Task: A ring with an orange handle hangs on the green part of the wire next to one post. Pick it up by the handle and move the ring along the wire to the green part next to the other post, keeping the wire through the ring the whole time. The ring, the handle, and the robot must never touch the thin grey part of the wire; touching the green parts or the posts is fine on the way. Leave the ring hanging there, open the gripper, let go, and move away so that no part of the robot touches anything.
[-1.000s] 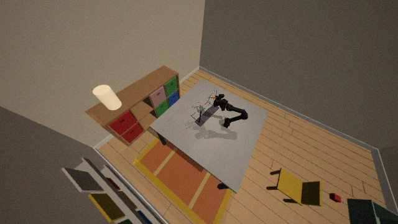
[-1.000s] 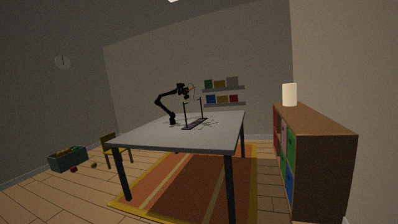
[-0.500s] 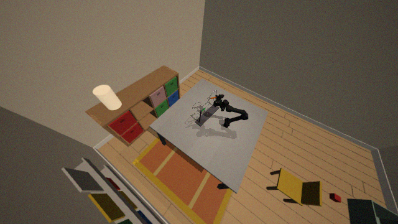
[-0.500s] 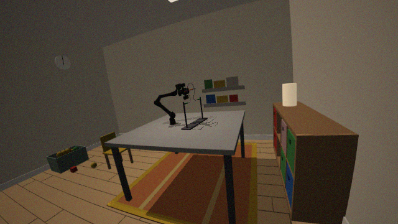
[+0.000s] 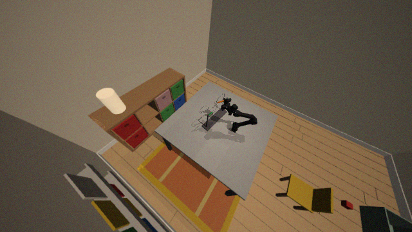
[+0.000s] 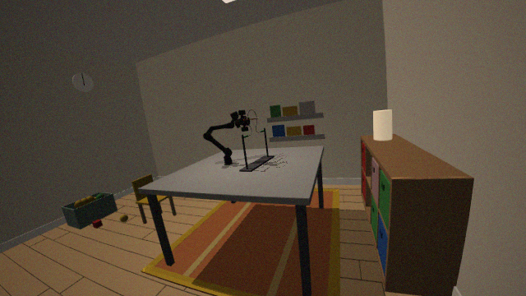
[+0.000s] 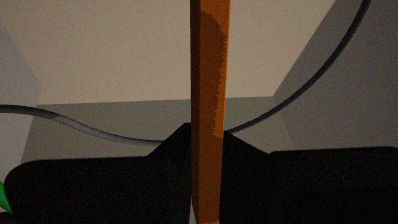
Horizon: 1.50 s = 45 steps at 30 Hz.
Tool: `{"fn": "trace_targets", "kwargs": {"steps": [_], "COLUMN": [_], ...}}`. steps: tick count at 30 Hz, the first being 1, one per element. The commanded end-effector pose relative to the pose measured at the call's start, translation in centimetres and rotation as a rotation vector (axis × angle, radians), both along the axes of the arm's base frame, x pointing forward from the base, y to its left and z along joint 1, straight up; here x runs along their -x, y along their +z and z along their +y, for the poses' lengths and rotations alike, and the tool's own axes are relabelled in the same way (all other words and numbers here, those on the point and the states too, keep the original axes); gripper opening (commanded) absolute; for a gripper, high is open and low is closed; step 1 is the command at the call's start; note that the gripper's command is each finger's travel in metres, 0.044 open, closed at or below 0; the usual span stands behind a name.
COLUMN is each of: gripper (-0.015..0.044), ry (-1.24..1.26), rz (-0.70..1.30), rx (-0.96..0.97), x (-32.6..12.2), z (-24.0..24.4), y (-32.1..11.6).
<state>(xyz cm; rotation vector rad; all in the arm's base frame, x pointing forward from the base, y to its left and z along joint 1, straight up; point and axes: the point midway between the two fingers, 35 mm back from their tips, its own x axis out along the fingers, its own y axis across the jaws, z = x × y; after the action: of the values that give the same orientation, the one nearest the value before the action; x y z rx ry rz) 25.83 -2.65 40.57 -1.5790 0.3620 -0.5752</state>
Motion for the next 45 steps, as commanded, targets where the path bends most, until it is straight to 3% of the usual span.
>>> {"fn": "trace_targets", "kwargs": {"steps": [1,45], "gripper": [-0.015,-0.015], "ry": [0.0,-0.007], "rz": [0.005,0.069], "rx": [0.049,0.586], "x": [0.1,0.0], "z": [0.0,0.3], "y": [0.1,1.3]}}
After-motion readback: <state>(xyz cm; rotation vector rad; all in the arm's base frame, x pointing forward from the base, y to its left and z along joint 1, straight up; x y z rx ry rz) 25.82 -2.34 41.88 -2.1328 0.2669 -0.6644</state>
